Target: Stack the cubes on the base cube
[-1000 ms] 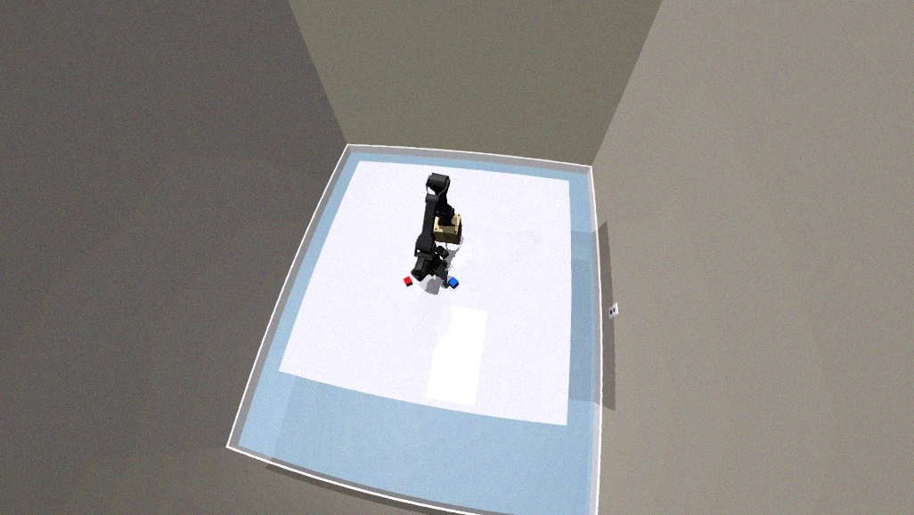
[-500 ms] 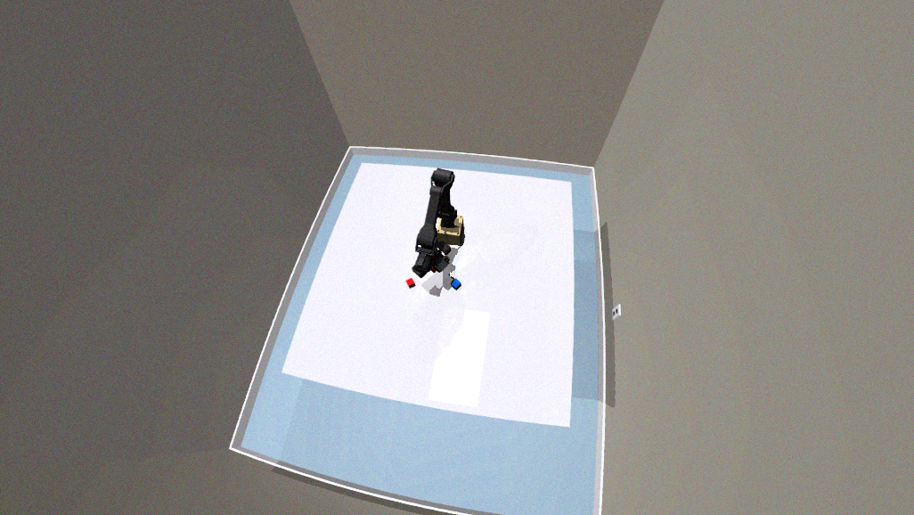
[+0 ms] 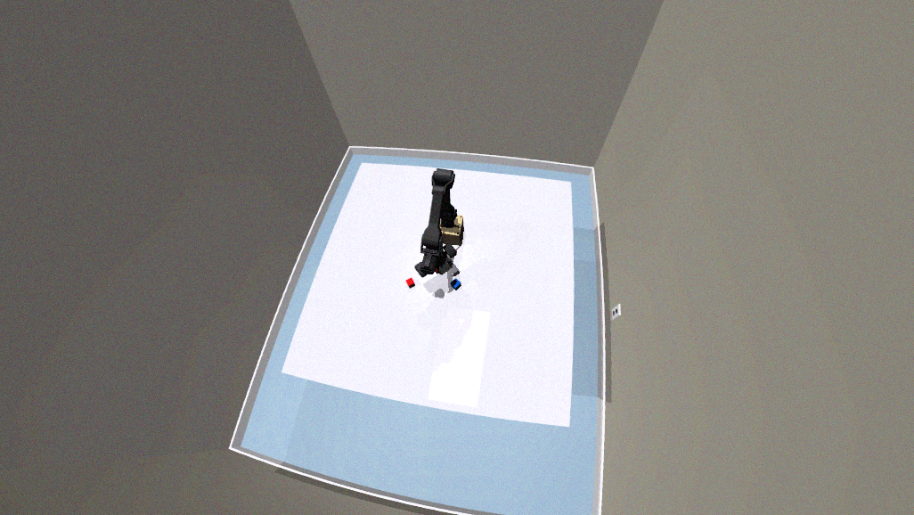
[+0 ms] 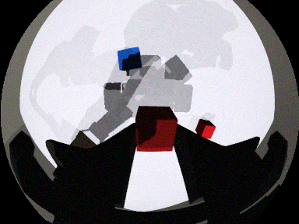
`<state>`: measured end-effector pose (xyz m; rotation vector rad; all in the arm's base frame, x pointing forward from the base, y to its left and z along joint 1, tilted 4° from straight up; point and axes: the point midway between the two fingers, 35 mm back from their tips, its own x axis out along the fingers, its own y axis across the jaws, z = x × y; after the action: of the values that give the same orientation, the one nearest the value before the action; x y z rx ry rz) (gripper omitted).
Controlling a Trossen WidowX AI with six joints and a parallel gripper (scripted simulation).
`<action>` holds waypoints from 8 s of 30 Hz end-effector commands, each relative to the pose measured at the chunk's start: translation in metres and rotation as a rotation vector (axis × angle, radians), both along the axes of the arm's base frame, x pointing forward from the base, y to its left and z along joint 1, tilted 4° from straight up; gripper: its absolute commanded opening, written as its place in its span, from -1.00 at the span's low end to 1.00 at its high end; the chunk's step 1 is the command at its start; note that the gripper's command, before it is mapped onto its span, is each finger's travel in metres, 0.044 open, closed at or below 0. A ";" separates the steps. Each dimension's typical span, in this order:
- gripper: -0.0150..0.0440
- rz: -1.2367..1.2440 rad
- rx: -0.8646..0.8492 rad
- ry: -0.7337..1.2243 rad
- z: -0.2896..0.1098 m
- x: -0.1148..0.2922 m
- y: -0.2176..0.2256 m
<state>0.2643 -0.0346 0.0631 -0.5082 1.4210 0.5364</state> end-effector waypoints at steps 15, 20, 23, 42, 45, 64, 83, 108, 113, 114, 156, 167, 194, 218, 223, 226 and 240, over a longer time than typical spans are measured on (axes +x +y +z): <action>-0.14 -0.392 0.030 0.015 -0.019 0.016 0.051; -0.14 -0.501 0.040 0.020 -0.025 0.019 0.066; -0.14 -0.567 0.046 0.023 -0.028 0.020 0.076; -0.14 -0.601 0.049 0.024 -0.036 0.021 0.081; -0.14 -0.602 0.049 0.025 -0.043 0.021 0.081; -0.14 -0.601 0.049 0.025 -0.058 0.022 0.082; 0.20 -0.601 0.049 0.025 -0.058 0.022 0.082; 0.38 -0.617 0.051 0.031 -0.030 0.020 0.078; 0.41 -0.763 0.055 0.031 -0.025 0.030 0.050; 0.41 -0.804 0.056 0.032 -0.023 0.033 0.042; 0.41 -1.731 0.118 0.059 -0.061 0.036 -0.140; 0.41 -1.731 0.118 0.060 -0.079 0.038 -0.140; -0.14 -1.731 0.118 0.060 -0.097 0.039 -0.139; -0.14 -1.731 0.118 0.059 -0.022 0.036 -0.144; -0.14 -1.731 0.118 0.059 -0.006 0.033 -0.143; -0.14 -1.731 0.118 0.059 0.004 0.031 -0.143; -0.14 -1.600 0.094 0.053 0.007 0.039 -0.118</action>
<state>0.3008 -0.1601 0.0698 0.8000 1.3822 -0.7084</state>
